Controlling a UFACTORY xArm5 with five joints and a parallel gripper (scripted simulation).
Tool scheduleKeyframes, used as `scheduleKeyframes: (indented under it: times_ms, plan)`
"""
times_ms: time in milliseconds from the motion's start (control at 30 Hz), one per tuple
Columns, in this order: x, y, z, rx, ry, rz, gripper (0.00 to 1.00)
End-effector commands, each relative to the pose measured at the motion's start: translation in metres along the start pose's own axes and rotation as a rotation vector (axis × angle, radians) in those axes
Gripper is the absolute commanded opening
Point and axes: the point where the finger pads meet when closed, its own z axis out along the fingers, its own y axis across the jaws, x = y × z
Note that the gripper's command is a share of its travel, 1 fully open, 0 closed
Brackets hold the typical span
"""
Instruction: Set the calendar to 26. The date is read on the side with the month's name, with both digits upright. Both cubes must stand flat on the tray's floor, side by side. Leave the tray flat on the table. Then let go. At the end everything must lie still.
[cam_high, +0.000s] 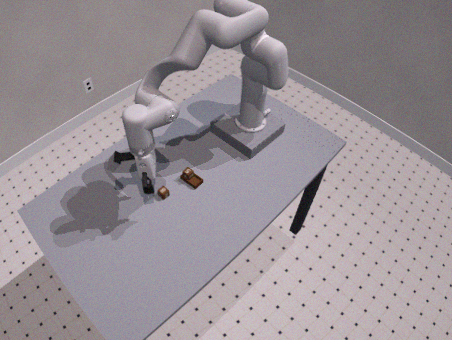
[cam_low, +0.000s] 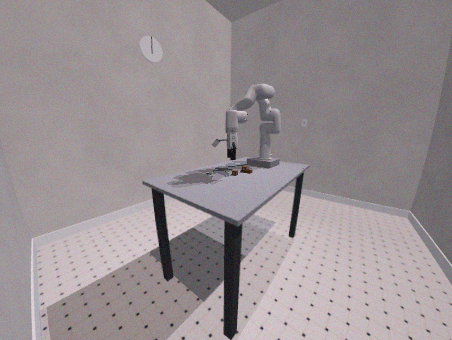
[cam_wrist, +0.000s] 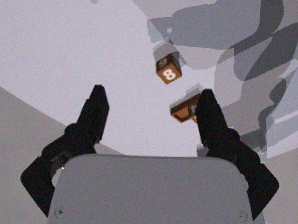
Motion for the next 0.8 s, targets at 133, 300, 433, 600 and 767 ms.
scheduleKeyframes:
  times_ms: [133, 300, 433, 600, 767]
  plan:
    - [0.0046, -0.0034, -0.0019, 0.002, 0.002, -0.277, 1.00]
    - [0.0062, -0.0046, -0.0021, 0.001, 0.002, -0.404, 1.00]
    - [0.0078, -0.0058, -0.0022, 0.001, 0.003, -0.524, 1.00]
    - [0.0089, -0.0066, -0.0023, 0.001, 0.003, -0.611, 1.00]
    - [0.0099, -0.0073, -0.0024, 0.001, 0.003, -0.689, 1.00]
